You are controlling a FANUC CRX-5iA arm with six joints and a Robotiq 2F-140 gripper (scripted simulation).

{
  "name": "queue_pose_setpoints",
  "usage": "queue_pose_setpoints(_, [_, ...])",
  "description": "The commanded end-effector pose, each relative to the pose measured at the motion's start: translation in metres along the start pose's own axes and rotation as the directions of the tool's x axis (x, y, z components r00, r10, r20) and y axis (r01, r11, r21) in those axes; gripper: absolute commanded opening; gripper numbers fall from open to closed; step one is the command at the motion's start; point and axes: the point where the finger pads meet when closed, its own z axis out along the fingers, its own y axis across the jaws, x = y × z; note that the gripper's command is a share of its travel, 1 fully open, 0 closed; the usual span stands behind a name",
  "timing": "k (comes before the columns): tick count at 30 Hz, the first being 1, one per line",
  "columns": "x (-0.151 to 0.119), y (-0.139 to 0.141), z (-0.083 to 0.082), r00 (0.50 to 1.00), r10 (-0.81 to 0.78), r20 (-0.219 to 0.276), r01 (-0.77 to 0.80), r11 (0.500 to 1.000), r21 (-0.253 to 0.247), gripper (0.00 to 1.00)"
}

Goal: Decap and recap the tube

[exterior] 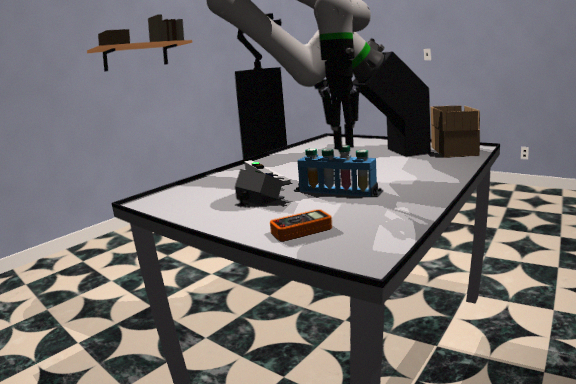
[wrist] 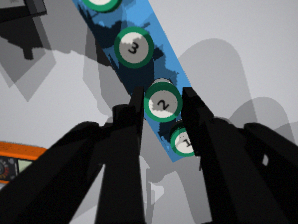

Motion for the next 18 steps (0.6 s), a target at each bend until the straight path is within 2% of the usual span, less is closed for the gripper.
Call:
queue_pose_setpoints(1, [-0.0004, -0.0001, -0.0004, 1.000, 0.000, 0.001, 0.000, 1.000, 0.001, 0.30])
queue_pose_setpoints(18, [-0.0002, 0.0002, 0.0038, 1.000, 0.000, 0.001, 0.000, 1.000, 0.001, 0.30])
